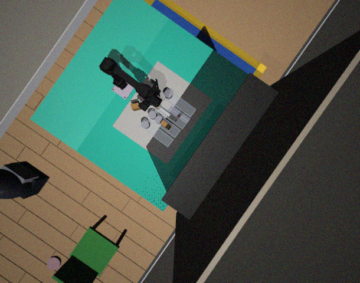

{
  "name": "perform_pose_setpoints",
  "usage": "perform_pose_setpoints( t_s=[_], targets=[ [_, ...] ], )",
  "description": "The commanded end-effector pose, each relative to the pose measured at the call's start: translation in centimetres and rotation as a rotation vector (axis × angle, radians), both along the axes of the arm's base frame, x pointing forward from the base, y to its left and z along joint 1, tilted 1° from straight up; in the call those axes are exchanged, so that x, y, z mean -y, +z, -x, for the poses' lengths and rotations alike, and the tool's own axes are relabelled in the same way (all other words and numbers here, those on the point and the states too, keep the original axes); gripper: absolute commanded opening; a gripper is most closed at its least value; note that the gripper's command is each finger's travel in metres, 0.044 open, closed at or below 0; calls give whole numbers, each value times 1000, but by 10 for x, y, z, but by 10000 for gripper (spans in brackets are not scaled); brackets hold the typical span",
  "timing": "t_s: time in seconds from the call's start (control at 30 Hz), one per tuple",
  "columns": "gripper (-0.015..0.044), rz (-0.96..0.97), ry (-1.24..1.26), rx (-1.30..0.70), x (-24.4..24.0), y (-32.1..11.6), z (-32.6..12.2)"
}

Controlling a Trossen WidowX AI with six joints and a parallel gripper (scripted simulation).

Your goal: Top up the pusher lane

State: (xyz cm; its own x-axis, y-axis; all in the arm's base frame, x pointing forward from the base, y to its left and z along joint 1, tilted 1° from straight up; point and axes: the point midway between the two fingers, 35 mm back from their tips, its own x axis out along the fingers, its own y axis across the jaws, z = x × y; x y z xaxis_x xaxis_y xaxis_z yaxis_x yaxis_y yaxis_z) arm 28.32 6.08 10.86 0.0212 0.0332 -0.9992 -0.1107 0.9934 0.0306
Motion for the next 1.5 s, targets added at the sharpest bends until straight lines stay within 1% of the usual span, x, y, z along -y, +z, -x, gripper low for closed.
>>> perform_pose_setpoints(
  t_s=[0.0, 0.23, 1.47],
  targets=[
    [0, 4, 15, 2, -1, -5, -2],
    [0, 4, 15, 2, -2, -22, -3],
    [0, 3, 15, 3, -3, -21, -14]
  ],
)
